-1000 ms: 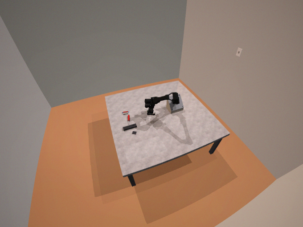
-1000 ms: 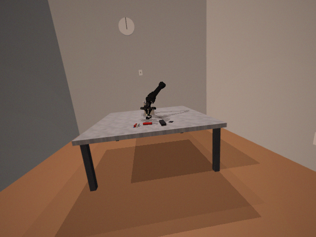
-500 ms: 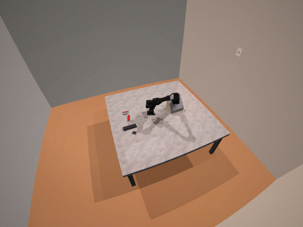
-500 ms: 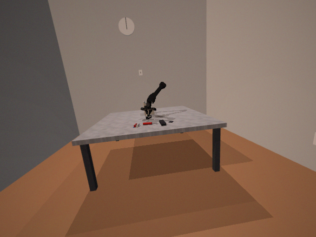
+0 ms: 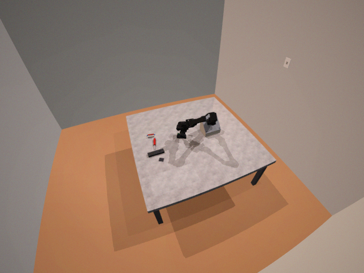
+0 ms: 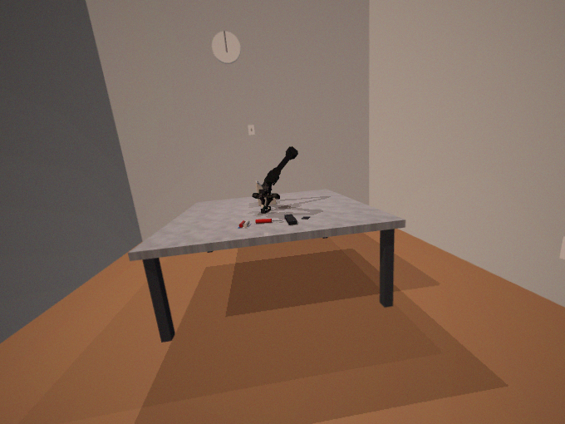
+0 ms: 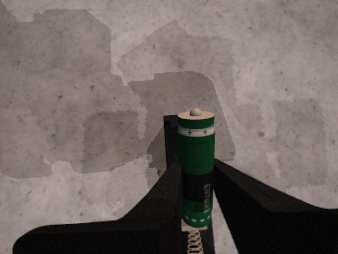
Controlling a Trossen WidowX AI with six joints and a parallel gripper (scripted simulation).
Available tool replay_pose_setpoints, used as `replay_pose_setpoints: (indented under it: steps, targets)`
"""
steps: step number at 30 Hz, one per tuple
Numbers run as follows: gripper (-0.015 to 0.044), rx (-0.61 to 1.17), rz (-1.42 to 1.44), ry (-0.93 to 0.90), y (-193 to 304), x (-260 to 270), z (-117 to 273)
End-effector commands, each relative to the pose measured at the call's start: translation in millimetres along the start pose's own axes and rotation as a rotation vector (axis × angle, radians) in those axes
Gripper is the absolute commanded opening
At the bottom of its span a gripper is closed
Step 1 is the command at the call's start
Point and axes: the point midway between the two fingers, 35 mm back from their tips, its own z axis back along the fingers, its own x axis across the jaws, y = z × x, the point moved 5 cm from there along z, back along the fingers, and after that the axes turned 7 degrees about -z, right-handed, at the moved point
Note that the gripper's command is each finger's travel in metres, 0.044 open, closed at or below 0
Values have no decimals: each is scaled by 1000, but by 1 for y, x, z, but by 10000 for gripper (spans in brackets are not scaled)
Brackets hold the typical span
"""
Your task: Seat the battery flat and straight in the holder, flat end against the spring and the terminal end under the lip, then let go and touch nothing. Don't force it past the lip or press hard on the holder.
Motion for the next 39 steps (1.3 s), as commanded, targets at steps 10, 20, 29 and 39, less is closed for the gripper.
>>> replay_pose_setpoints:
  steps: [10, 20, 29, 39]
  targets:
    - [60, -66, -10, -6, 8, 1, 0]
    - [60, -66, -11, -4, 17, 0, 2]
    - [60, -66, -12, -2, 26, -1, 6]
    - [60, -62, -12, 1, 30, -2, 8]
